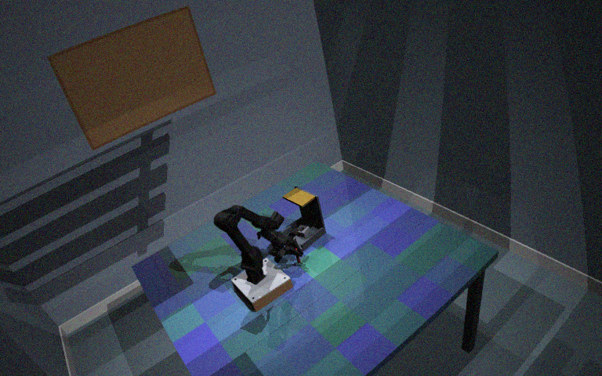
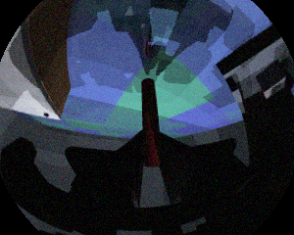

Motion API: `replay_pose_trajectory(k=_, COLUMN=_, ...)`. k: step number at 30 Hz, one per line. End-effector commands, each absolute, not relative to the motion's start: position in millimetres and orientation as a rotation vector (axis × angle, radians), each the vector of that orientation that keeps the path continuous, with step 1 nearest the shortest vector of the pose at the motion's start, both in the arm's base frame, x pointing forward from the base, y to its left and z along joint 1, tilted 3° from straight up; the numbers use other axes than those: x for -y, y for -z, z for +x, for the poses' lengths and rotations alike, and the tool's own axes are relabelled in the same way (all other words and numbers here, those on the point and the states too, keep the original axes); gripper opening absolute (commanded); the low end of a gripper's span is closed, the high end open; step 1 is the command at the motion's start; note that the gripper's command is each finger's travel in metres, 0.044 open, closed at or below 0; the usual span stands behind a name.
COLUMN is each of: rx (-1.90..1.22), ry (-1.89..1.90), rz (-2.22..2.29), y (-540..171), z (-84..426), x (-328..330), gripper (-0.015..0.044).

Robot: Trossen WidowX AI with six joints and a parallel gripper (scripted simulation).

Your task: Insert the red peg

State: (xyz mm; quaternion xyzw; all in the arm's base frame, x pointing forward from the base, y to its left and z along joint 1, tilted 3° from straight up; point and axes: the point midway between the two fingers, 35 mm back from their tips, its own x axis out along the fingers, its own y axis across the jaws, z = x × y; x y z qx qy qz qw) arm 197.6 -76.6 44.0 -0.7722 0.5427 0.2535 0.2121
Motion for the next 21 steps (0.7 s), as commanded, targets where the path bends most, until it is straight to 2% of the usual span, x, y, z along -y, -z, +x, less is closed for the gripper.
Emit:
replay_pose_trajectory(k=1, rx=-1.496, ry=-0.694, rz=-2.144, y=-54, z=199, x=76, gripper=0.0)
replay_pose_trajectory(k=21, rx=-1.441, ry=-0.726, rz=-2.182, y=-71, z=203, x=72, gripper=0.0)
